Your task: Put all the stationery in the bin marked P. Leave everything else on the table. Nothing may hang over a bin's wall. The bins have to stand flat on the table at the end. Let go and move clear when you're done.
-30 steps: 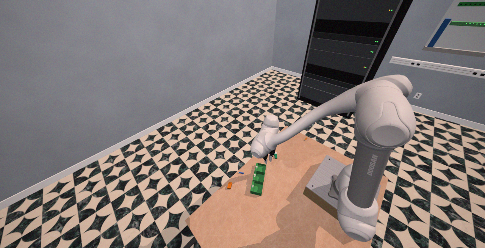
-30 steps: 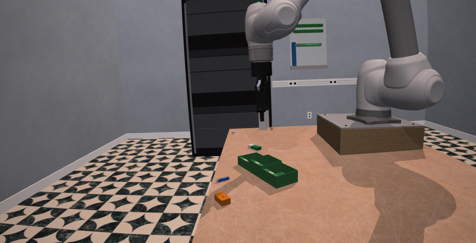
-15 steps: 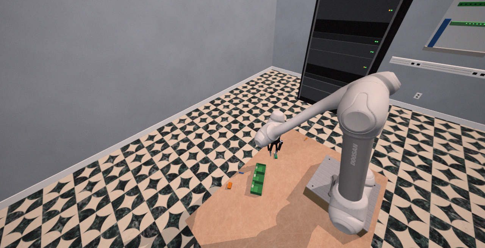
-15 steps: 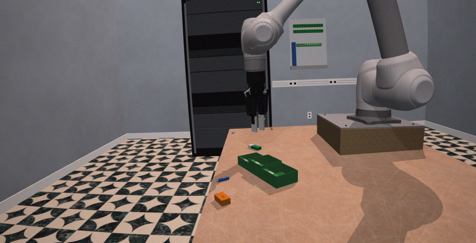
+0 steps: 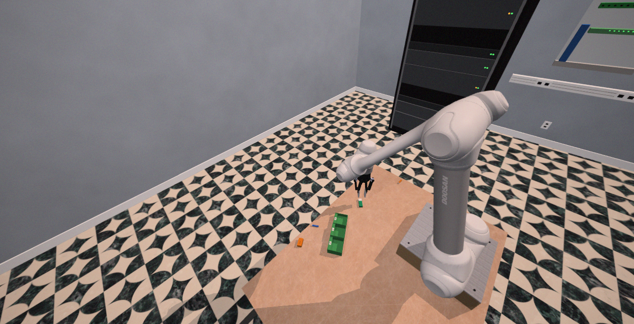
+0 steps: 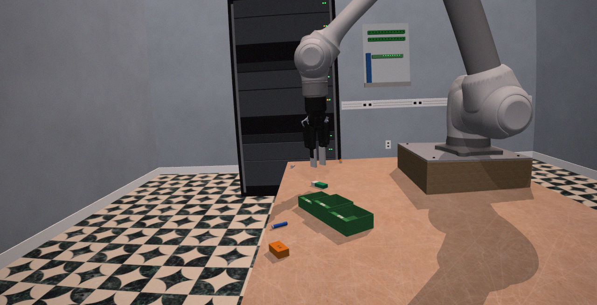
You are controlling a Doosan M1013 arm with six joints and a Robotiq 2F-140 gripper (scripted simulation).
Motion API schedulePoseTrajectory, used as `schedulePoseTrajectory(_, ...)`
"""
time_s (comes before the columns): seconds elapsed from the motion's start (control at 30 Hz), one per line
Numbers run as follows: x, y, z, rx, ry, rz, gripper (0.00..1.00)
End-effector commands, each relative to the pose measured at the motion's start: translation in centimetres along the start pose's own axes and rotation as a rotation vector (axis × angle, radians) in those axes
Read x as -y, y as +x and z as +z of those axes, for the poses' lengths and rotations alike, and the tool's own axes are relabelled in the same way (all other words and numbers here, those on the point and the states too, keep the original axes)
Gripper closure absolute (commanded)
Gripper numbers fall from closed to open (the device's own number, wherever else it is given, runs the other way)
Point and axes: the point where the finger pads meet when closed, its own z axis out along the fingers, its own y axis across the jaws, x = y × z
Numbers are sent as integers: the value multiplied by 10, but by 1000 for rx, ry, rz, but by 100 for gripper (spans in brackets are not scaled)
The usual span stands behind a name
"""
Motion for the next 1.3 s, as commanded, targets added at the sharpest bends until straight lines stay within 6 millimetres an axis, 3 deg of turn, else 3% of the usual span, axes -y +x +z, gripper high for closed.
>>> schedulePoseTrajectory(0.0, 1, 0, 0, 0, 1, 0, 69)
schedulePoseTrajectory(0.9, 3, -5, 0, 0, 1, 0, 69)
schedulePoseTrajectory(1.27, 3, -5, 44, 0, 1, 0, 69)
